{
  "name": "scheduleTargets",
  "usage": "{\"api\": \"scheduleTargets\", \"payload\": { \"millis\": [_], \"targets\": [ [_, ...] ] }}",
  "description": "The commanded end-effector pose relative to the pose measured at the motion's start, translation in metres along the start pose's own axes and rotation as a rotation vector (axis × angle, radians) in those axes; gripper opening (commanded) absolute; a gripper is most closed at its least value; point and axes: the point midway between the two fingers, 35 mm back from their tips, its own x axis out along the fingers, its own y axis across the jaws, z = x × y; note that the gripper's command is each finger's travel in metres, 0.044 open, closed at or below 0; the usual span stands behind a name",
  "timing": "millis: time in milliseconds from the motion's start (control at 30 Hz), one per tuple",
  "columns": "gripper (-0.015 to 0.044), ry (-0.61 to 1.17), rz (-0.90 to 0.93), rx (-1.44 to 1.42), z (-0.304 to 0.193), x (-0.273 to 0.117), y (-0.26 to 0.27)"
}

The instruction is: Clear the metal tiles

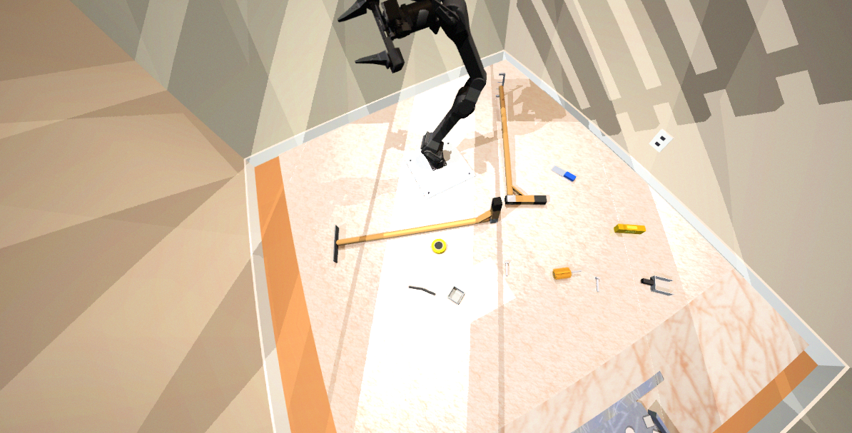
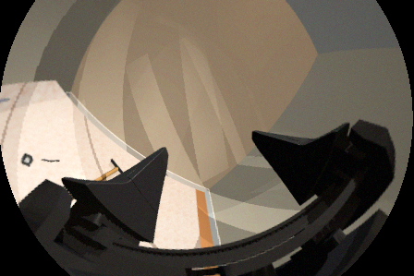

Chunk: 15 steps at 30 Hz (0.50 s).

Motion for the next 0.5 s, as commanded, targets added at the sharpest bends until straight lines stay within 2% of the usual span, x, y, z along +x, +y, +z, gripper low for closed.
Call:
{"api": "scheduleTargets", "payload": {
  "millis": [0, 467],
  "targets": [
    [0.0440, -0.019, -0.037, -0.074, 0.010, -0.010, -0.001],
    [0.0440, -0.030, -0.154, -0.352, 0.036, -0.030, -0.002]
  ]
}}
